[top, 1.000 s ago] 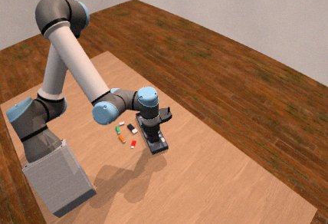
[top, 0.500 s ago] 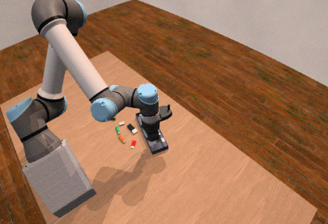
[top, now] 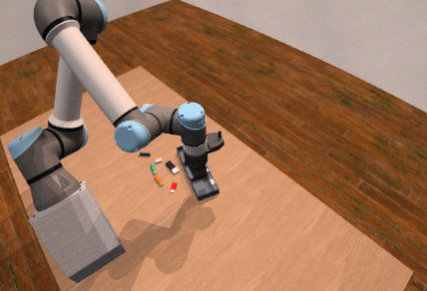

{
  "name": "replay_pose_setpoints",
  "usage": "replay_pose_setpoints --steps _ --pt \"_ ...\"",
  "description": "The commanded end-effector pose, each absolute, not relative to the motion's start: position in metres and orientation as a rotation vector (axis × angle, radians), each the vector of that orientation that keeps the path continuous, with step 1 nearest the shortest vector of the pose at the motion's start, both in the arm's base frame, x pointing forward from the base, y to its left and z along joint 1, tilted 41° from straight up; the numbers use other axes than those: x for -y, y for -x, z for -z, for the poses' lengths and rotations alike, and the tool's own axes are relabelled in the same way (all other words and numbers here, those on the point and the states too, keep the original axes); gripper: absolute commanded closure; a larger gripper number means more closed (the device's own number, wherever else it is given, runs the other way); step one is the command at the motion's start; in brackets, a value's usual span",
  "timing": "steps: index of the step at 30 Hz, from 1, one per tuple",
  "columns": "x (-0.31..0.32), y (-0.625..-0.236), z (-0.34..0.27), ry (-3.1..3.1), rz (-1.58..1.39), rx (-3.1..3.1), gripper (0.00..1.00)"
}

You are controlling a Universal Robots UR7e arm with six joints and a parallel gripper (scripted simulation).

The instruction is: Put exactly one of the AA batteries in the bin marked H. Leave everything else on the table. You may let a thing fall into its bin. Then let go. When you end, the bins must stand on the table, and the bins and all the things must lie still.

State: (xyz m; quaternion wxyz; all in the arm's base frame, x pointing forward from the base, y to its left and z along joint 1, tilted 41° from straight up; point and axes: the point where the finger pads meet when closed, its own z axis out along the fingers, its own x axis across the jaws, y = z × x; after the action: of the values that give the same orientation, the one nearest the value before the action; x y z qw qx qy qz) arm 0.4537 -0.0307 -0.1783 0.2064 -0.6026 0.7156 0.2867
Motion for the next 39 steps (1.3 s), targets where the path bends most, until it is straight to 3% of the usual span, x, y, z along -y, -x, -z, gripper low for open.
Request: replay_pose_setpoints --steps 1,24,39 --pt "0.036 -0.455 0.173 1.679 -0.797 -1.993 0.69" --pt "-0.026 -0.472 0.119 1.679 -0.797 -1.993 0.69" --pt "-0.037 -0.471 0.131 1.679 -0.797 -1.993 0.69"
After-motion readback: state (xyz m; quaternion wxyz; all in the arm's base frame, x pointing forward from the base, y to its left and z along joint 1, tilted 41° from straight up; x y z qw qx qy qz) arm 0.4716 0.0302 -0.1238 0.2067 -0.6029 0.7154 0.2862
